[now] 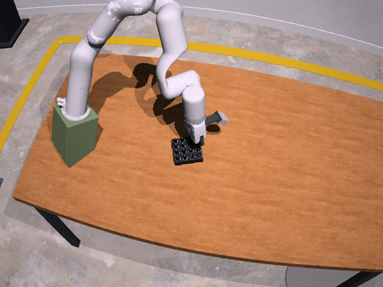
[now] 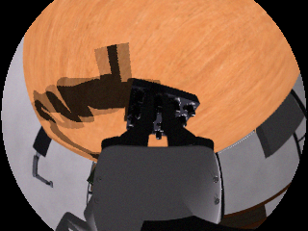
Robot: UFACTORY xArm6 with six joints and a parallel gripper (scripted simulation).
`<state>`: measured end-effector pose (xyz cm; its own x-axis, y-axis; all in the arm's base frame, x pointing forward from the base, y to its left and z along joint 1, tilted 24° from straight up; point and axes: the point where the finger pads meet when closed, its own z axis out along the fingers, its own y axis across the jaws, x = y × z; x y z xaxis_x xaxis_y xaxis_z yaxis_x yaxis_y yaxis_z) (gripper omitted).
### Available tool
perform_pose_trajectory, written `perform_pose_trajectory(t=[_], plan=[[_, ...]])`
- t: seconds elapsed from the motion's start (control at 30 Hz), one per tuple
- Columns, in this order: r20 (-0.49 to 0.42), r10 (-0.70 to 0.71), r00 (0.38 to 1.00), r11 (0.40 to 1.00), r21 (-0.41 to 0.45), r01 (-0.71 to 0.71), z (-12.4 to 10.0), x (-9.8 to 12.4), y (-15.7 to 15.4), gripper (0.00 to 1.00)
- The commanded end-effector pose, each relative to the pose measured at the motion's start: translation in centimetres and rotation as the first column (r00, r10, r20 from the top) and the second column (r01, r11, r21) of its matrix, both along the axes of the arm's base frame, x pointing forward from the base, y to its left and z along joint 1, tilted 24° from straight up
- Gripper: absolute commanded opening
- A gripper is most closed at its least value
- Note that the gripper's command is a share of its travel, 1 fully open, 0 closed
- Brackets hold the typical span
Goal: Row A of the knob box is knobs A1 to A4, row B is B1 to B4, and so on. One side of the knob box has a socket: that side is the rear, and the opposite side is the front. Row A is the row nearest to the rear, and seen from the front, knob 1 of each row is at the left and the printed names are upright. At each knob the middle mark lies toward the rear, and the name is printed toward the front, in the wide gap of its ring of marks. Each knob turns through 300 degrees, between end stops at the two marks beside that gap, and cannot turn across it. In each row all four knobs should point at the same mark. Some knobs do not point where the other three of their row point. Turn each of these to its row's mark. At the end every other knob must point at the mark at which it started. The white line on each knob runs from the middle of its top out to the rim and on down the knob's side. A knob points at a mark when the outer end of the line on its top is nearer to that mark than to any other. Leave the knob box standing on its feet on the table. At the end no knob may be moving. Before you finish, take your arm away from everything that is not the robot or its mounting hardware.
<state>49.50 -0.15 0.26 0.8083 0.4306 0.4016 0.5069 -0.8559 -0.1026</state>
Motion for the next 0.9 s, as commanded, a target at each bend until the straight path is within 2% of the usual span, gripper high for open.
perform_pose_trajectory(t=[0.0,0.53,0.57,0.87], plan=[[-0.015,-0.028,0.999,1.0,0.006,0.028,0.13,0.11,-0.04,0.08],[-0.015,-0.03,0.999,1.0,0.007,0.031,0.13,0.11,-0.04,0.08],[-0.015,-0.03,0.999,1.0,0.007,0.031,0.13,0.11,-0.04,0.19],[-0.015,-0.03,0.999,1.0,0.007,0.031,0.13,0.11,-0.04,0.19]])
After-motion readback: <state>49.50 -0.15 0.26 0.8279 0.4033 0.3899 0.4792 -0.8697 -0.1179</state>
